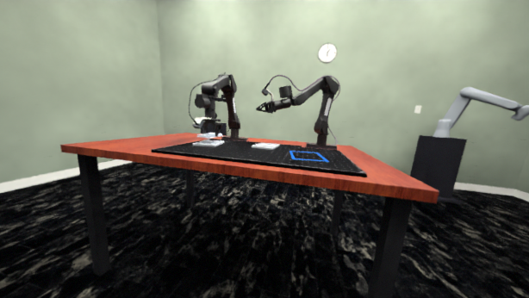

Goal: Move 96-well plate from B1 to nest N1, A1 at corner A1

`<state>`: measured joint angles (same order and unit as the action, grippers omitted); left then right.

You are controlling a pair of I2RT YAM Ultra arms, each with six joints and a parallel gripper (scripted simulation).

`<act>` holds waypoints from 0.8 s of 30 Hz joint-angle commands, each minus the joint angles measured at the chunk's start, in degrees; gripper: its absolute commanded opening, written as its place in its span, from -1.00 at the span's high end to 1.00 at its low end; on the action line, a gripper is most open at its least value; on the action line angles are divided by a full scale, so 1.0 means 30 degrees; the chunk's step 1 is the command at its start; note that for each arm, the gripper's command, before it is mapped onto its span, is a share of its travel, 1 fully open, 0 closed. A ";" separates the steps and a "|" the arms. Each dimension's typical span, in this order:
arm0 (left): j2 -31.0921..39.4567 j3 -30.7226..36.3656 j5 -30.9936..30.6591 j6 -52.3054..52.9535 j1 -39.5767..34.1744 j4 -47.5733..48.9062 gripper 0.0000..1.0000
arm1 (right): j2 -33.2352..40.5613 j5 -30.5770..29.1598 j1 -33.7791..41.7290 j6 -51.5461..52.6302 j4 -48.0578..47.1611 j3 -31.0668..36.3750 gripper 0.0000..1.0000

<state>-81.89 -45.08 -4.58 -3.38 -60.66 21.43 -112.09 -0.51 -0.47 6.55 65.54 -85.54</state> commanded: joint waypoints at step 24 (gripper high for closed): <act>-0.0330 0.0095 0.0724 -0.0110 -0.0290 0.1993 -1.00 | 0.0344 0.0032 0.0048 -0.4458 0.0194 -0.0781 -0.61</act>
<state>-83.05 -44.42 -2.74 -3.57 -61.25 26.68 -112.07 -0.49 -0.45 -5.74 65.45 -85.60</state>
